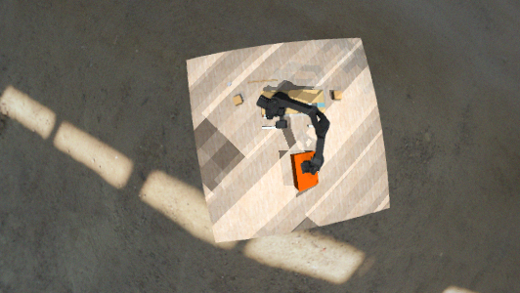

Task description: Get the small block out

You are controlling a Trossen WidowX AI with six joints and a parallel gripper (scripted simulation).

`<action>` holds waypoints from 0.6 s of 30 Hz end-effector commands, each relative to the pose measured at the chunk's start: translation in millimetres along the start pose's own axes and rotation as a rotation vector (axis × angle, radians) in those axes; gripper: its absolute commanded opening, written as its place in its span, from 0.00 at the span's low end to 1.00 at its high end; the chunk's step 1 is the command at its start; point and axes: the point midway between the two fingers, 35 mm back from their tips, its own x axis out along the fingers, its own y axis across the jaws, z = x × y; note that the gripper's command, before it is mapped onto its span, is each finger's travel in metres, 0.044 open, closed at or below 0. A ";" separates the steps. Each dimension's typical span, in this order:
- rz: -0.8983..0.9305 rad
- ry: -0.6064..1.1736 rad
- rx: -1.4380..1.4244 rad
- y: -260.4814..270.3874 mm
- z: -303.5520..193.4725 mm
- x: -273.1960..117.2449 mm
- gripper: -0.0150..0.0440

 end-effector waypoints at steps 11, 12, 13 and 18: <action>0.003 0.010 -0.011 1.8 9.0 25.1 0.93; 0.003 0.010 -0.011 1.9 9.5 26.6 0.93; 0.003 0.010 -0.011 2.0 10.0 28.1 0.93; 0.003 0.011 -0.011 2.6 12.4 35.7 0.93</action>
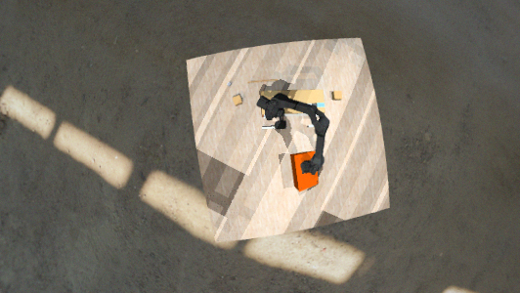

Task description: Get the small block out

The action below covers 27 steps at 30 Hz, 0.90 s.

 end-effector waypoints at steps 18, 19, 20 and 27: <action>0.003 0.004 -0.003 0.9 -14.5 12.5 0.93; 0.003 0.004 -0.003 0.9 -16.0 13.0 0.93; 0.003 0.004 -0.003 0.9 -17.5 13.5 0.93; 0.003 0.005 -0.003 0.8 -27.6 17.1 0.93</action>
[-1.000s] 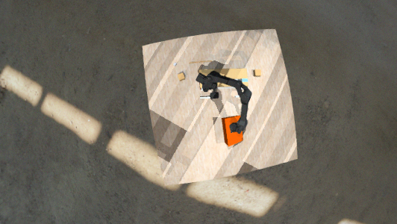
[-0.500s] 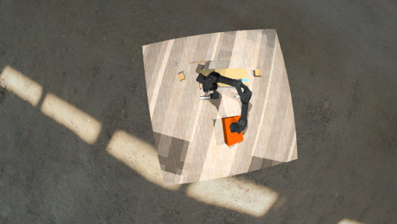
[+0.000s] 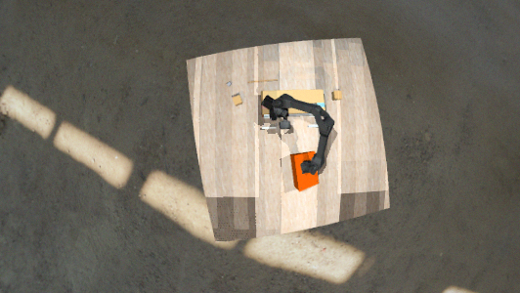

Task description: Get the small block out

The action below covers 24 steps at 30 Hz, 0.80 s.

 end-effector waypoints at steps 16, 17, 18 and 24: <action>-0.001 0.001 0.001 0.2 -0.1 -0.1 0.93; -0.001 0.001 0.001 0.2 -0.5 0.1 0.93; -0.001 0.001 0.001 0.2 -1.3 0.3 0.93; -0.001 0.001 0.001 0.1 -8.2 2.8 0.93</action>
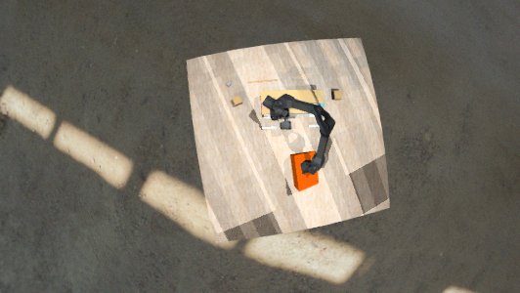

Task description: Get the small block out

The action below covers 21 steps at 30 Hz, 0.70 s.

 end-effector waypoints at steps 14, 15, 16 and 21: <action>0.000 0.001 0.000 -0.3 -17.6 6.3 0.93; 0.000 0.001 0.000 -0.3 -18.5 6.6 0.93; 0.000 0.001 0.000 -0.3 -19.4 7.0 0.93; 0.000 0.001 -0.001 -0.3 -24.2 8.7 0.93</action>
